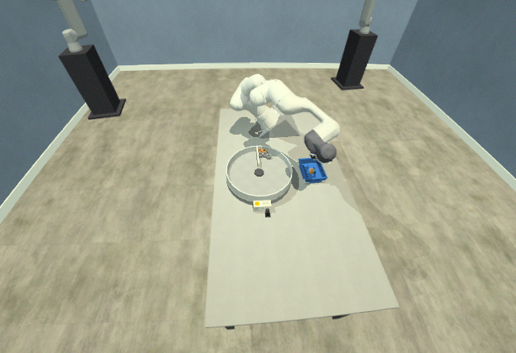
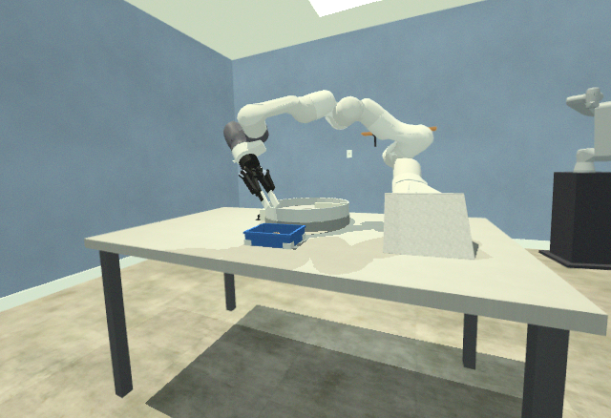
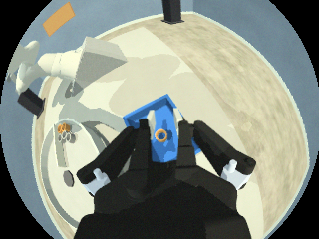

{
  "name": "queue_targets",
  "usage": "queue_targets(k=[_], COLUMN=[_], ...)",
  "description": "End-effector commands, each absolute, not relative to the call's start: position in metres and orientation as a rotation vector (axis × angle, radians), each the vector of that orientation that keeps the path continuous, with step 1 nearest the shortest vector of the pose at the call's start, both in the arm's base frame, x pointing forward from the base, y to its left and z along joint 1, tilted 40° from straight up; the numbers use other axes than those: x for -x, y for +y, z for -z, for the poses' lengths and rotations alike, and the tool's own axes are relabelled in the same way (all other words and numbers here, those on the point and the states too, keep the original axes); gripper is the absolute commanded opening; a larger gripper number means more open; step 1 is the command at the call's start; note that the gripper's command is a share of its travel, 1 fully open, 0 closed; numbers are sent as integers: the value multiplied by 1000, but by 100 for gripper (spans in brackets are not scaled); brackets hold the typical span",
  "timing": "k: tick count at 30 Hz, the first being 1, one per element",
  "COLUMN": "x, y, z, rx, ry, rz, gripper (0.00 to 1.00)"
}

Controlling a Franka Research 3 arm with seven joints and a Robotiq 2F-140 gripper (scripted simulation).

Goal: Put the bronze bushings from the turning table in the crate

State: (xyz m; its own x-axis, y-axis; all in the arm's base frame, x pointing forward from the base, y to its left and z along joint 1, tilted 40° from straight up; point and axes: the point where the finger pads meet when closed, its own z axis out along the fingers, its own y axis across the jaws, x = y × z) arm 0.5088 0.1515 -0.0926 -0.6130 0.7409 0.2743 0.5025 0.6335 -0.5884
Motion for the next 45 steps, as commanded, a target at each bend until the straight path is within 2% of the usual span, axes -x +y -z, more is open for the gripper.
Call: queue_targets(k=[1,29,45], x=[-509,-475,-427], y=[150,104,42], z=[90,49,-7], rx=[971,715,342], ry=[-2360,-2505,-2661], rz=[-643,-736,-854], gripper=[24,24,24])
